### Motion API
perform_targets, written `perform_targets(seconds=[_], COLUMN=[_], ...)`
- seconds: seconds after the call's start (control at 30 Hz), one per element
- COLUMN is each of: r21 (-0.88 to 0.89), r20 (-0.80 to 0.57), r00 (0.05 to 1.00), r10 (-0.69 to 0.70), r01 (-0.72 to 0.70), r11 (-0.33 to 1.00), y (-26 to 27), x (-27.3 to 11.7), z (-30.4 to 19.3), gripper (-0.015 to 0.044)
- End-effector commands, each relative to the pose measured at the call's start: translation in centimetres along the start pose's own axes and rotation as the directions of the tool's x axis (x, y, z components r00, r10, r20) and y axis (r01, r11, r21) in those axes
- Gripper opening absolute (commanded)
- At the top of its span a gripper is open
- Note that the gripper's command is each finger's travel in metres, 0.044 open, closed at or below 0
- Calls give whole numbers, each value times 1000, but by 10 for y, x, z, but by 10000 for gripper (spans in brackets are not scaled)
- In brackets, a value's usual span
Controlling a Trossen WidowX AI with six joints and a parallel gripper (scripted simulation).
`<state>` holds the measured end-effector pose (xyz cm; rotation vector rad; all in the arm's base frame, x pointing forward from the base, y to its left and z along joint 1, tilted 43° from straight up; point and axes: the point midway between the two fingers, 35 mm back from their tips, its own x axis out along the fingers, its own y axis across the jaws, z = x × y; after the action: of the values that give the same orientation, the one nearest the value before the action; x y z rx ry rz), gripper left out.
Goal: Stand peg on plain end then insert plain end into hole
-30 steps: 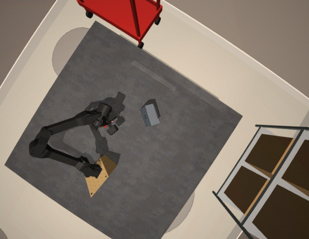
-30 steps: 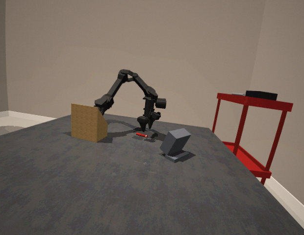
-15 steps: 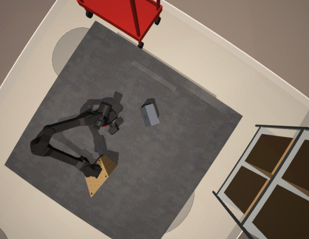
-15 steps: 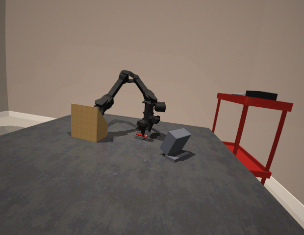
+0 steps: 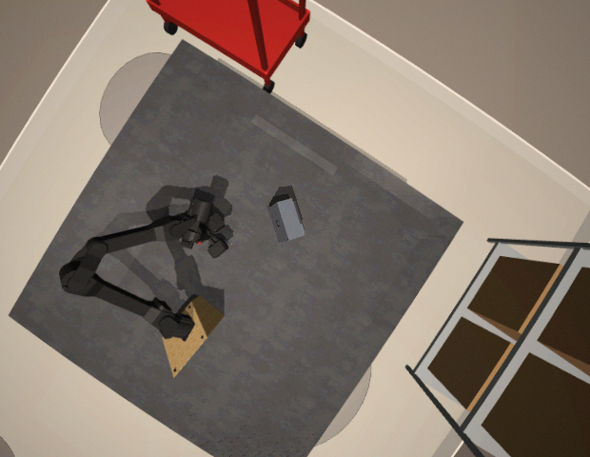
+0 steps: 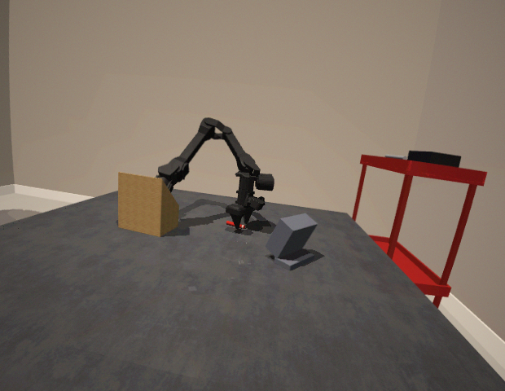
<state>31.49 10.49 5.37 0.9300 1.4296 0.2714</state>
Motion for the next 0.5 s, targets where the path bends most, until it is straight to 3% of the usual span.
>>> perform_targets(seconds=[0.0,0.23,0.47], r21=[3,3,3], r20=[2,2,2], r00=[1000,1000,1000], r10=[-3,-3,-3], r01=[3,3,3], r11=[1000,1000,1000], y=[-1,-1,-1], x=[1,1,1], z=[0,0,0], gripper=[282,110,110])
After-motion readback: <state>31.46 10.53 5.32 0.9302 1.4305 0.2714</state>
